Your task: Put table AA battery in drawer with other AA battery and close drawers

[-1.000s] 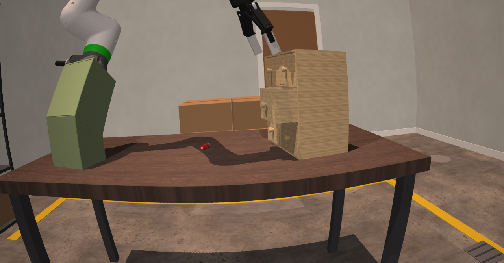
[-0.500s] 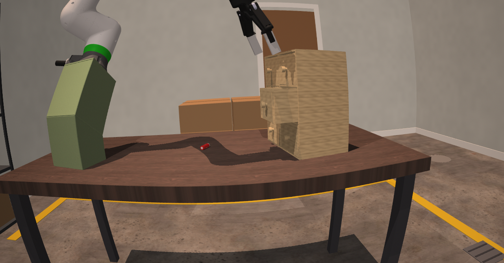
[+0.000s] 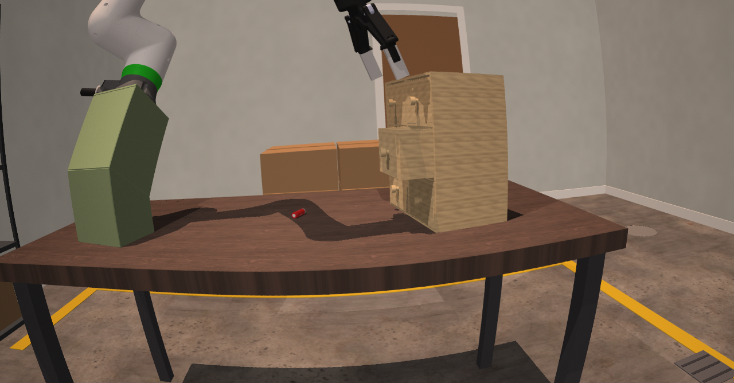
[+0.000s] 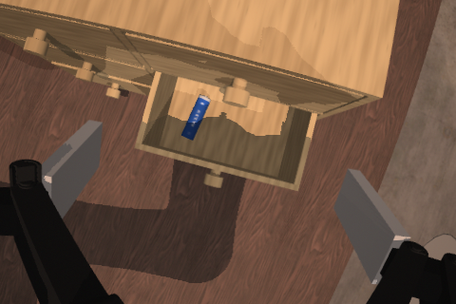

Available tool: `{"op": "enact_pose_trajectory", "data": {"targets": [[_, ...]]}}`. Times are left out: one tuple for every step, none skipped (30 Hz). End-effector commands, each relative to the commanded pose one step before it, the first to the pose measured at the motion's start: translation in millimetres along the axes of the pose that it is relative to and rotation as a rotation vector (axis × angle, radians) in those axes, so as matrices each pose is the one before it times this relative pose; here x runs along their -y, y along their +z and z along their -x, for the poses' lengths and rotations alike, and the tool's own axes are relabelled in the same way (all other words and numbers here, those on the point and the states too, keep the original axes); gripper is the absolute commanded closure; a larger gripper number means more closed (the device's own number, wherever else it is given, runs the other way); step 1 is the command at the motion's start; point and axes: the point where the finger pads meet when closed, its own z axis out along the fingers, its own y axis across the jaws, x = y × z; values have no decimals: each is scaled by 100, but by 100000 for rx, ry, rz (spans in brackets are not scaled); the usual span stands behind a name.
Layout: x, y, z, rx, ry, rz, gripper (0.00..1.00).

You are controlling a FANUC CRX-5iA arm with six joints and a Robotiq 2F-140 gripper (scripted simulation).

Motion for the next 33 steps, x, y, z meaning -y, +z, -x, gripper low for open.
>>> {"op": "enact_pose_trajectory", "data": {"targets": [[-14,-20,-17,-28,-17,33,0],[0,0,0,0,0,0,0],[0,0,0,0,0,0,0],[0,0,0,0,0,0,0],[0,0,0,0,0,0,0],[0,0,0,0,0,0,0],[0,0,0,0,0,0,0],[0,0,0,0,0,0,0],[0,0,0,0,0,0,0],[0,0,0,0,0,0,0],[0,0,0,0,0,0,0],[0,0,0,0,0,0,0],[0,0,0,0,0,0,0],[0,0,0,0,0,0,0],[0,0,0,0,0,0,0],[0,0,0,0,0,0,0],[0,0,0,0,0,0,0],[0,0,0,0,0,0,0],[0,0,0,0,0,0,0],[0,0,0,0,0,0,0],[0,0,0,0,0,0,0],[0,0,0,0,0,0,0],[1,-3,1,10,1,2,0],[4,-22,8,67,9,12,0],[9,-57,21,171,22,32,0],[15,-103,40,311,42,61,0],[21,-158,64,479,68,99,0],[24,-219,94,666,101,150,0],[23,-284,131,867,144,216,0],[0,0,0,0,0,0,0],[0,0,0,0,0,0,0],[46,-351,148,1069,146,216,0],[39,-416,195,1279,202,300,0]]}}
